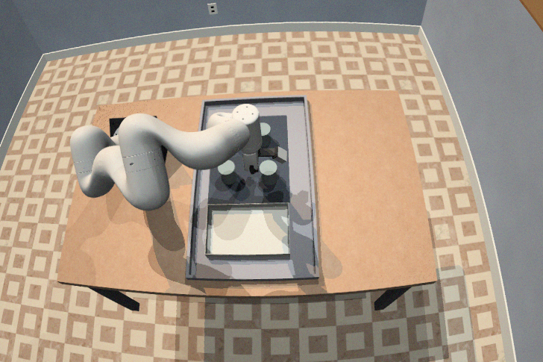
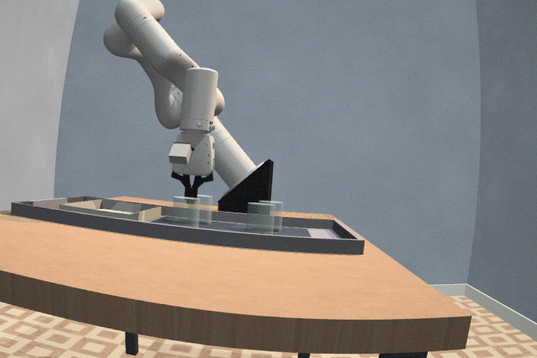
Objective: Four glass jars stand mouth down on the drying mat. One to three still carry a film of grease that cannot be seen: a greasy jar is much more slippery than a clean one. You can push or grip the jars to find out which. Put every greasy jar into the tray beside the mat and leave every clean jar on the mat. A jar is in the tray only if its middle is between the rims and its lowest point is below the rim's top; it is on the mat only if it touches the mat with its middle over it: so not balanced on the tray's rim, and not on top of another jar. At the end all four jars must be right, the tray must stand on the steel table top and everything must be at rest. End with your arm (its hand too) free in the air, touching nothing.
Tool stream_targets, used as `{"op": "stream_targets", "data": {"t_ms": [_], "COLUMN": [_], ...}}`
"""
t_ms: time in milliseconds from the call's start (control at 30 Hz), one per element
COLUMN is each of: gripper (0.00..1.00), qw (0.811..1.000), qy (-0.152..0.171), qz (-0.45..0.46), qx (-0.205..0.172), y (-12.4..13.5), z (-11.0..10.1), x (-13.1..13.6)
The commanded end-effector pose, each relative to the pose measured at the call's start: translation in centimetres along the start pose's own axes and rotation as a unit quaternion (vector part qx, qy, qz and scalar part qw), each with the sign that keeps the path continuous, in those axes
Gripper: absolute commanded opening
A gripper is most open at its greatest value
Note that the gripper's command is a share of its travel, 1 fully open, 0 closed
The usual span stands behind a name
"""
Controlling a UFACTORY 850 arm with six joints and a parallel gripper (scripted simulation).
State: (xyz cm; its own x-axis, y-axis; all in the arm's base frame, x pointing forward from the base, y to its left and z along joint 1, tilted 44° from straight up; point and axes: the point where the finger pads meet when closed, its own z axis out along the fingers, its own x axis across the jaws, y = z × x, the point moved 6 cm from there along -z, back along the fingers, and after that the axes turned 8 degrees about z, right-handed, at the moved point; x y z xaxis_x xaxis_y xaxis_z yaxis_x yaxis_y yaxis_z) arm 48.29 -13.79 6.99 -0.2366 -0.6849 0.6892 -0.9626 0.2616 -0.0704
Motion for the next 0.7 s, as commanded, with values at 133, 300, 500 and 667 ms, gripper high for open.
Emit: {"op": "stream_targets", "data": {"t_ms": [133, 300, 500, 667], "gripper": [0.0, 0.0, 0.0, 0.0], "qw": [1.0, 1.0, 1.0, 1.0], "qy": [0.0, 0.0, 0.0, 0.0], "qz": [0.0, 0.0, 0.0, 0.0], "qx": [0.001, 0.001, 0.001, 0.001], "y": [-0.16, -0.2, -0.28, -0.34], "z": [-0.06, -0.06, -0.06, -0.06], "x": [-0.02, -0.03, -0.04, -0.05]}}
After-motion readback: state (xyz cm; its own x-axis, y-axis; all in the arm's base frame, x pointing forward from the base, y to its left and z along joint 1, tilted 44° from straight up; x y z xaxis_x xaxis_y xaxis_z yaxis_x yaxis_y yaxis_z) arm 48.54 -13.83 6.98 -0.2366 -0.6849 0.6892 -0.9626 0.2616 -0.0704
